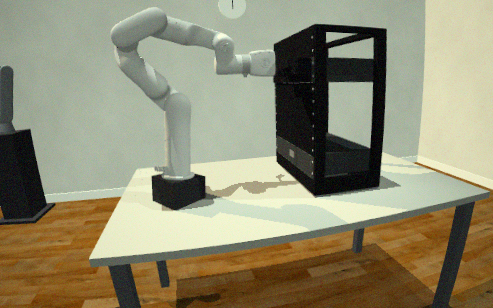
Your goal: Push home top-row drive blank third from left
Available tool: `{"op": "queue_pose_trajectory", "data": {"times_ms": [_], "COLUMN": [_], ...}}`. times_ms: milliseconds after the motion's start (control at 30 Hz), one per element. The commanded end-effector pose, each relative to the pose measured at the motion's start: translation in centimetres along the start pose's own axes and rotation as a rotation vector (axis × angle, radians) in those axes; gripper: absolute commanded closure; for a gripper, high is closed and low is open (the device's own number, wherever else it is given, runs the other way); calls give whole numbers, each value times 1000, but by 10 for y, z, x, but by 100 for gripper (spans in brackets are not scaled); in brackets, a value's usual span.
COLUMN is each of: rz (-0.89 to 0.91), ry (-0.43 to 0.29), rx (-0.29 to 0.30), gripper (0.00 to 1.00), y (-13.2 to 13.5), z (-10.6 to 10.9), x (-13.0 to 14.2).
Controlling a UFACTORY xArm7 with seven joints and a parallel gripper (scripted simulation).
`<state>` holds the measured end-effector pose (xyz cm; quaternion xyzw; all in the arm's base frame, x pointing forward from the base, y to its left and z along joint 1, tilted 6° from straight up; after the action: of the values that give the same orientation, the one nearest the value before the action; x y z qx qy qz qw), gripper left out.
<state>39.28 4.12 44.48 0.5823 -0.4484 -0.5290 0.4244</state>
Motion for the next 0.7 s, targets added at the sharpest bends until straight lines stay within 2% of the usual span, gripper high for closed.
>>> {"op": "queue_pose_trajectory", "data": {"times_ms": [0, 100, 167, 433, 667], "rz": [-1, -1, -1, -1, -1], "ry": [-2, -2, -2, -2, -2], "rx": [-1, -1, -1, -1, -1], "gripper": [100, 100, 100, 100, 100], "y": [0, 0, 0, 0, 0], "z": [16, 33, 33, 77, 91], "x": [1, 1, 1, 1, 1]}}
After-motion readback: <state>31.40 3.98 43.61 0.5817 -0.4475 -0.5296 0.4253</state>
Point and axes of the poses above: the point where the finger pads meet when closed, its own z axis back along the fingers, its own y axis across the jaws, x = y × z, the point moved 3 cm from there along z, back along the fingers, and after that the axes turned 10 degrees about -z, right-handed, at the moved point
